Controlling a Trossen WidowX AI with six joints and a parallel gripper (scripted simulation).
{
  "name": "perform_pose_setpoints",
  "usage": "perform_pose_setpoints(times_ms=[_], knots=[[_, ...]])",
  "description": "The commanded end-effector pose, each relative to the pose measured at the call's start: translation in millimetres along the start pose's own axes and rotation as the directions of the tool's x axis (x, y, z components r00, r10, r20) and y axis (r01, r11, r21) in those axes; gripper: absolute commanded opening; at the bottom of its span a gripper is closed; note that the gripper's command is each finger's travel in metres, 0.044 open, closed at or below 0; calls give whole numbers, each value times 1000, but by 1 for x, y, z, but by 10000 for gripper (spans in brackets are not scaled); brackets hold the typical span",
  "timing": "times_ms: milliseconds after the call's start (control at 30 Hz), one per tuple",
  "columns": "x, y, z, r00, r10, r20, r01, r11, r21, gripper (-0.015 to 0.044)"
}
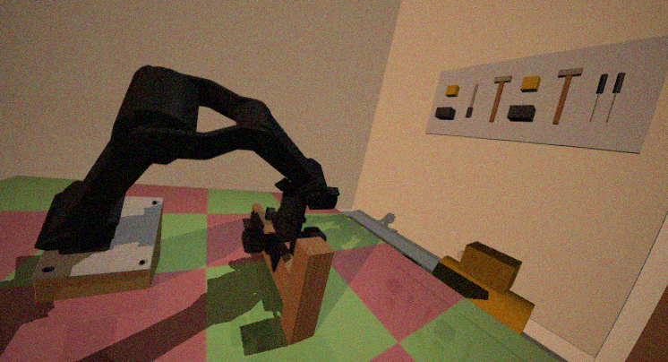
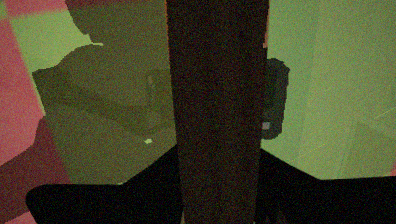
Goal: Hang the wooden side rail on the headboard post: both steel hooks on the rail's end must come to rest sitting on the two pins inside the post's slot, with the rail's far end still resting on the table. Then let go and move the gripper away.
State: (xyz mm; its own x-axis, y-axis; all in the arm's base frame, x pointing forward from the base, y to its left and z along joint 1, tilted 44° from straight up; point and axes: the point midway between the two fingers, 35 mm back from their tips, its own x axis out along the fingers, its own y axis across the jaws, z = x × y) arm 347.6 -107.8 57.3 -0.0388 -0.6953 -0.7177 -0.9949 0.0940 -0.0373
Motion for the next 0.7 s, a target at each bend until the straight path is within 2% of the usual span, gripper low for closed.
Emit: perform_pose_setpoints(times_ms=[0,667], knots=[[-5,-3,-2,1000,-14,-1,14,1000,-2,0],[-5,-3,-4,1000,-14,-1,14,1000,-2,0]])
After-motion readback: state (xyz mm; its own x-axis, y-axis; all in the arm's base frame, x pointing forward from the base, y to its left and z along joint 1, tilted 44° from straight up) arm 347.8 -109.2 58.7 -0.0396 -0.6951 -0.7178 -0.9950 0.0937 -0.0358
